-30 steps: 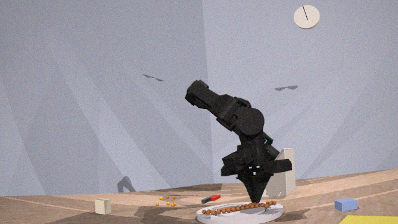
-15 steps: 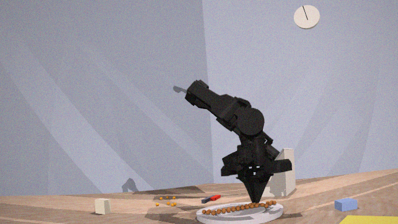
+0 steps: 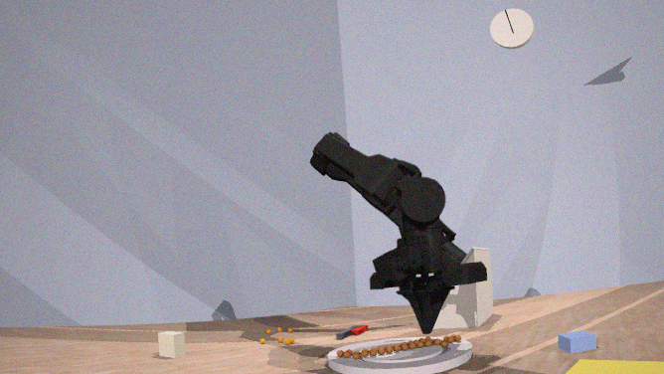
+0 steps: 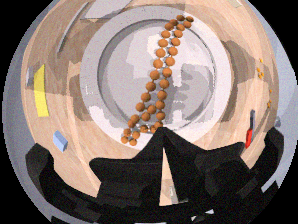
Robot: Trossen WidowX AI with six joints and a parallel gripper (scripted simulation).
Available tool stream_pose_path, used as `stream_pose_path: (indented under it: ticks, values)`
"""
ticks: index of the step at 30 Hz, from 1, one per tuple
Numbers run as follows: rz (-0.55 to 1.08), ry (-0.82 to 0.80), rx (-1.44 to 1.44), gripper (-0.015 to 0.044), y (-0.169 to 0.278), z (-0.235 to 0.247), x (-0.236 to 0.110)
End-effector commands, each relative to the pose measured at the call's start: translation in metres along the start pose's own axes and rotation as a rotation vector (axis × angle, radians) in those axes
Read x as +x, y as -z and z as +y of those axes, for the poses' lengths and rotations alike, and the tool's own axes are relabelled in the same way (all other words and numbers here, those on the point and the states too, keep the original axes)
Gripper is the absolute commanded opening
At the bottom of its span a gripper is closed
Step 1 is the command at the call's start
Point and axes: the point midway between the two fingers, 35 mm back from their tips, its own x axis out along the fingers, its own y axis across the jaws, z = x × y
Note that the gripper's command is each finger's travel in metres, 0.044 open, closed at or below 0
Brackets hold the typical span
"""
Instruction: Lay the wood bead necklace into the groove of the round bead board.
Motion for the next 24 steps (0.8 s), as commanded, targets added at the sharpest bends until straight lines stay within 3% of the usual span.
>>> stream_pose_path:
  ticks: [1, 14, 24]
  values:
    - [0.001, 0.001, 0.001, 0.0000, 0.007, -0.004, 0.000]
    - [0.001, 0.001, 0.001, 0.0000, 0.007, -0.004, 0.012]
    - [-0.005, -0.008, 0.010, 0.0263, 0.004, -0.002, 0.006]
